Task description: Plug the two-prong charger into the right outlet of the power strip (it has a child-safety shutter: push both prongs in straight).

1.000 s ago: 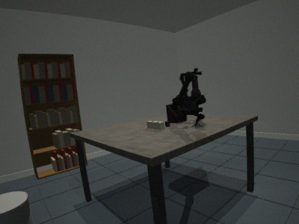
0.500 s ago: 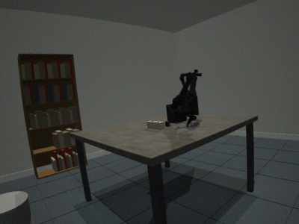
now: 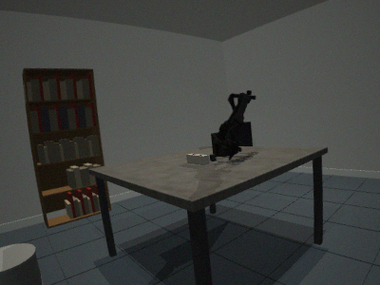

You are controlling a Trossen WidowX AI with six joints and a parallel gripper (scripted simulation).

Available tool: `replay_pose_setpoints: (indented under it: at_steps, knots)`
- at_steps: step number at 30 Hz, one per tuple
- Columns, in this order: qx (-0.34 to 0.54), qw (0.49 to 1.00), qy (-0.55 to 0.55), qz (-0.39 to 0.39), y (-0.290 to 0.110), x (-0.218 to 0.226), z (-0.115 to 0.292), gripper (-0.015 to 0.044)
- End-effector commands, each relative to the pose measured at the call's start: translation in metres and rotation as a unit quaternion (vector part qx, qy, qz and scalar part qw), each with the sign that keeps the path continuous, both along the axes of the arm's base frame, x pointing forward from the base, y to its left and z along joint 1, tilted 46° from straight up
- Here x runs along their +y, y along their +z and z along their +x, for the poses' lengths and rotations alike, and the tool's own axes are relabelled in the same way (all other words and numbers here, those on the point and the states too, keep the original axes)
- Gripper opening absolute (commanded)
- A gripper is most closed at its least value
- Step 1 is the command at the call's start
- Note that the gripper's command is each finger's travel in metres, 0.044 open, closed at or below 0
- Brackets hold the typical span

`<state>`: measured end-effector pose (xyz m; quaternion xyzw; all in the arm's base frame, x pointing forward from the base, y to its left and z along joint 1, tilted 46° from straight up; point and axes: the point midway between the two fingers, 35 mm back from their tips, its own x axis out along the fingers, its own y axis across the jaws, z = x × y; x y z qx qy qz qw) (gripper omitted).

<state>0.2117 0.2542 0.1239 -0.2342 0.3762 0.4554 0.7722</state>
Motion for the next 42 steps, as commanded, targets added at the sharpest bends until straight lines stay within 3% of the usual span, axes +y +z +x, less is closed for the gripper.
replay_pose_setpoints:
  at_steps: [1, 22, 42]
  knots:
    - [0.019, 1.000, 0.014, -0.019, -0.015, -0.011, 0.001, 0.0440]
    - [0.082, 0.994, 0.062, -0.041, -0.048, -0.059, 0.006, 0.0440]
    - [0.143, 0.984, 0.102, 0.002, -0.068, -0.104, -0.003, 0.0440]
